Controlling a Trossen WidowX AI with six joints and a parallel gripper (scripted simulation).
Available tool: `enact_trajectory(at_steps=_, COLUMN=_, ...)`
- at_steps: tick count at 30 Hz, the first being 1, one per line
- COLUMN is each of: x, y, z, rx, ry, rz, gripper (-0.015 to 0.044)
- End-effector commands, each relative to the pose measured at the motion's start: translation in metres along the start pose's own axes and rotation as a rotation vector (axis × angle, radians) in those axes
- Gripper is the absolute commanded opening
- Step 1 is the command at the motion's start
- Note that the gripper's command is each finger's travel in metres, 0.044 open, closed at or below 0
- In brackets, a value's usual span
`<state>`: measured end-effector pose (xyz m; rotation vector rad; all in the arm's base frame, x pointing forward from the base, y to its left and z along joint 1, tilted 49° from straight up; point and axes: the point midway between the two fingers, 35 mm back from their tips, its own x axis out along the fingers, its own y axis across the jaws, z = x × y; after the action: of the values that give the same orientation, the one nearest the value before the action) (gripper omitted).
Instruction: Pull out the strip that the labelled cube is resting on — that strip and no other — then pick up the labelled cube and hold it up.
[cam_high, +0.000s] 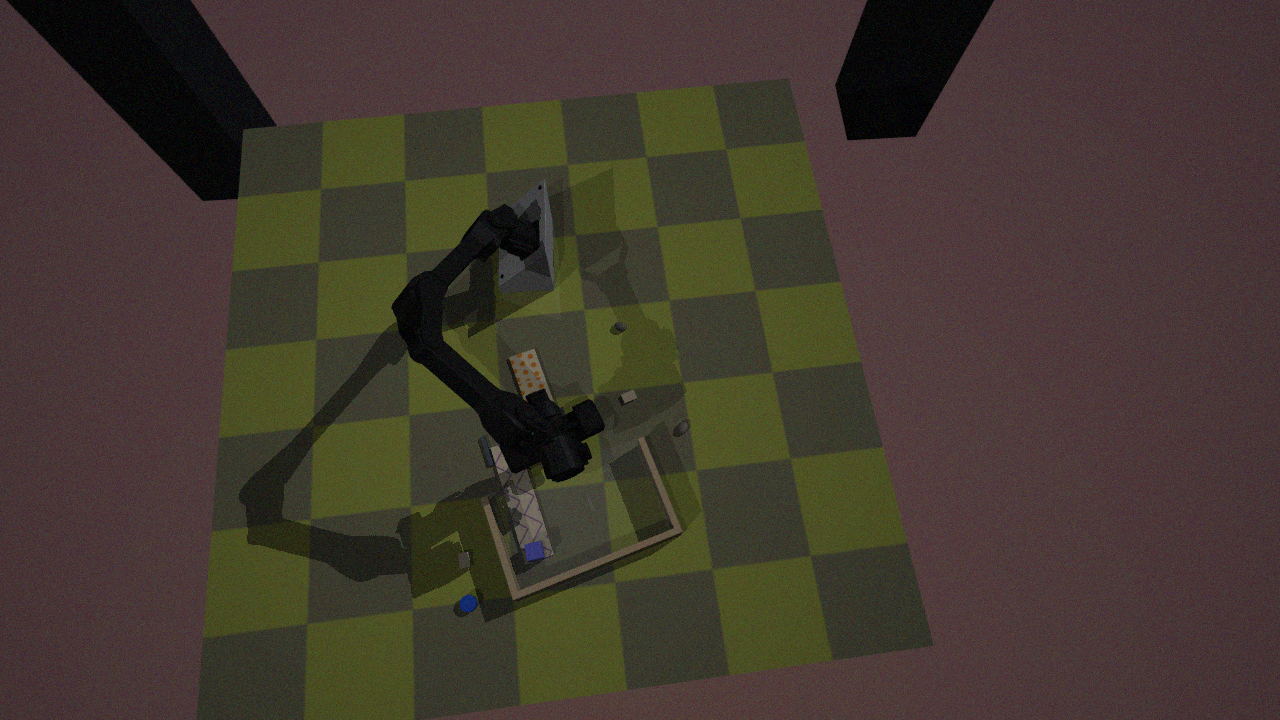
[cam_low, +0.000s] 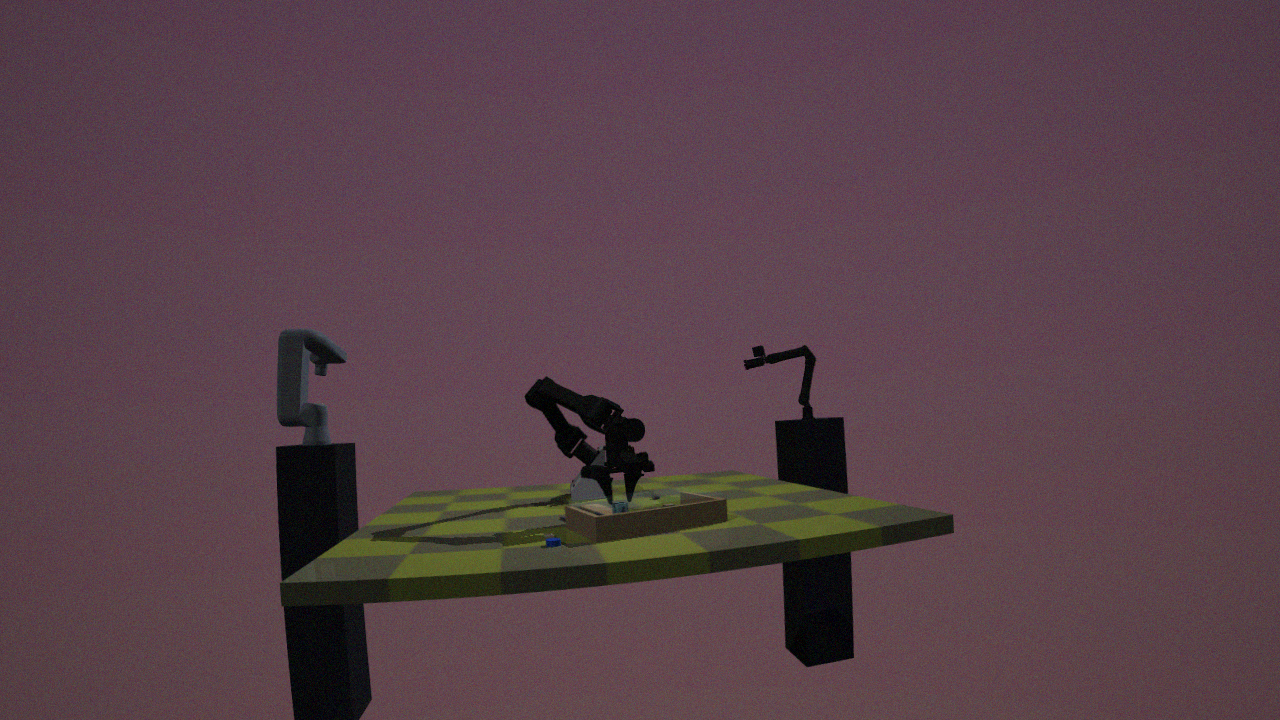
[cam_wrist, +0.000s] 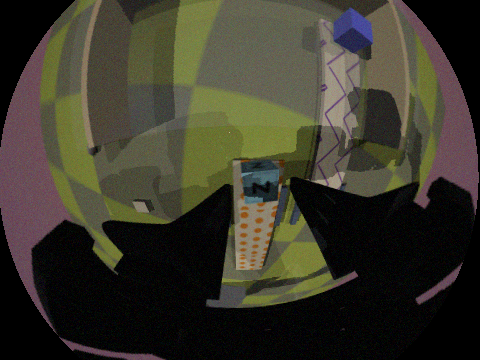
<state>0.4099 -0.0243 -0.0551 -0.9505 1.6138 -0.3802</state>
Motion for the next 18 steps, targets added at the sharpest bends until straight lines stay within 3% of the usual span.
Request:
enact_trajectory(at_steps=1, x=0.007, y=0.0, z=-0.001, rx=-0.007, ry=0.004, rz=-0.004, gripper=0.025)
enact_trajectory(at_steps=15, x=0.025, y=0.0, z=-0.003, rx=-0.007, ry=0.005, rz=-0.006, gripper=0.025)
enact_trajectory(at_steps=18, x=0.023, y=0.0, z=-0.002, rx=0.0, ry=0.003, rz=-0.001, gripper=0.0171)
